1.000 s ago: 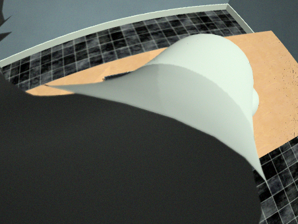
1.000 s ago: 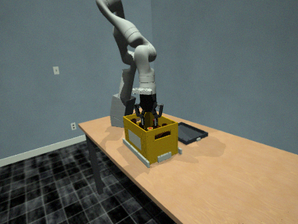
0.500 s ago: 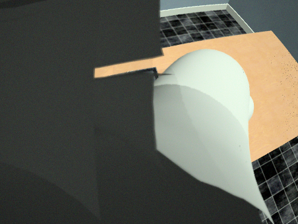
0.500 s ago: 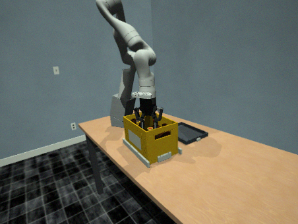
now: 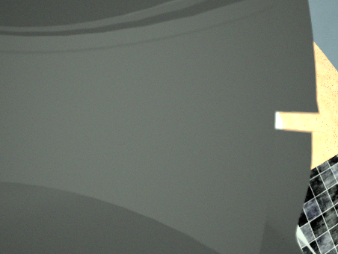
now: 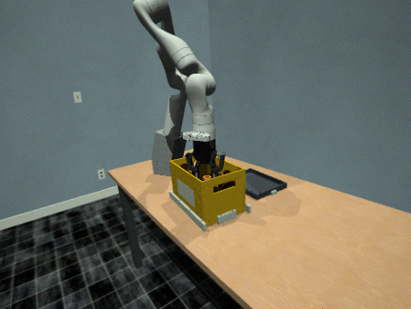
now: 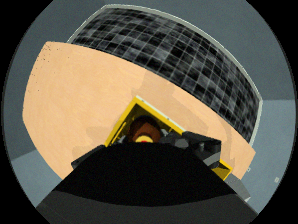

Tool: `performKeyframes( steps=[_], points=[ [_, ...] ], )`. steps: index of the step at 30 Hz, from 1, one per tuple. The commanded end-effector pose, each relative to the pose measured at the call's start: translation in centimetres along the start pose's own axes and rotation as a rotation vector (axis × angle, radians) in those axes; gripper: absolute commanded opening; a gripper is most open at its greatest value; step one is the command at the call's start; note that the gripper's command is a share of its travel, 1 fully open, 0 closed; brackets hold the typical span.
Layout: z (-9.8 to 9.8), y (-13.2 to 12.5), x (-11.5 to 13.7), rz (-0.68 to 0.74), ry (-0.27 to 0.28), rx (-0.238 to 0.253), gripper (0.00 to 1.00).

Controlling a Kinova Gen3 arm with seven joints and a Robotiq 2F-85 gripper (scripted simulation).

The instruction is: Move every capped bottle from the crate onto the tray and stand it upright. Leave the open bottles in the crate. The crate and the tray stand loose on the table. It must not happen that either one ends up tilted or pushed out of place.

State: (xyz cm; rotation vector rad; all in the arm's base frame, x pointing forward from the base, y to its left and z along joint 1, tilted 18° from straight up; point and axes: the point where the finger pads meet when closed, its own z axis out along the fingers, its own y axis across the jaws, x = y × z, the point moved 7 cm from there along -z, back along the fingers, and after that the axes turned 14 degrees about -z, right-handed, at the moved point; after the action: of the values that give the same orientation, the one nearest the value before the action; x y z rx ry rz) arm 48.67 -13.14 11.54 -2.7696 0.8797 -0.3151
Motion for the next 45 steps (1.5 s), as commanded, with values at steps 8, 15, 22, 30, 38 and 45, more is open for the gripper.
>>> performKeyframes(
  steps=[8, 15, 22, 30, 38, 45],
  points=[
    [0.32, -0.26, -0.19, -0.003, -0.004, 0.002, 0.60],
    [0.32, -0.26, -0.19, -0.003, -0.004, 0.002, 0.60],
    [0.28, -0.21, -0.15, -0.003, -0.004, 0.002, 0.60],
    [0.27, -0.20, -0.14, -0.003, -0.004, 0.002, 0.60],
    [0.27, -0.20, -0.14, -0.003, -0.004, 0.002, 0.00],
    [0.27, -0.20, -0.14, -0.003, -0.004, 0.002, 0.00]
  ],
)
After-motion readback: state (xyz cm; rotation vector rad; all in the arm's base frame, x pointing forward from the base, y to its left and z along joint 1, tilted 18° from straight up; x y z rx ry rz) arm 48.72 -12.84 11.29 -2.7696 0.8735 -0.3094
